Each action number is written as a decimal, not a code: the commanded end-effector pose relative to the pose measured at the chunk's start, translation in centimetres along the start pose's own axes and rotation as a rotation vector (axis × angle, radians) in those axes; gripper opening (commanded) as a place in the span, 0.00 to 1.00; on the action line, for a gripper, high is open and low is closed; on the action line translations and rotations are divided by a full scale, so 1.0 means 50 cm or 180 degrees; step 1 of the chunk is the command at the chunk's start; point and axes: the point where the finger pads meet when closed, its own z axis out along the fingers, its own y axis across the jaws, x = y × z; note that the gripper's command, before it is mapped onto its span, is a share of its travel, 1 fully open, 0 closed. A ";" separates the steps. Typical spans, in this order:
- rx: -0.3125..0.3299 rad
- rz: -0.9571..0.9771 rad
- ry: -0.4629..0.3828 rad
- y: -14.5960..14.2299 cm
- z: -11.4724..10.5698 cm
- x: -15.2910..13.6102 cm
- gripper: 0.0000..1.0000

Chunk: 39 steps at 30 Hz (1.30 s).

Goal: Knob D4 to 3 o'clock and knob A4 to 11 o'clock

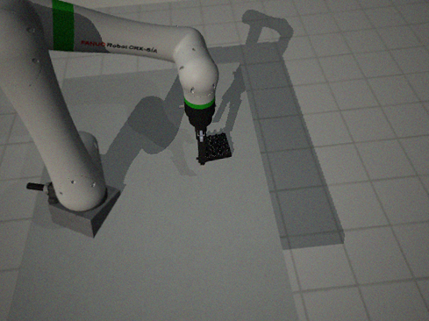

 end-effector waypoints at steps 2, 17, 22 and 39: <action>-0.0017 -0.0079 0.0068 -0.067 0.006 0.018 1.00; 0.0034 -0.0191 0.0145 -0.159 0.010 0.025 1.00; 0.0034 -0.0191 0.0145 -0.159 0.010 0.025 1.00; 0.0034 -0.0191 0.0145 -0.159 0.010 0.025 1.00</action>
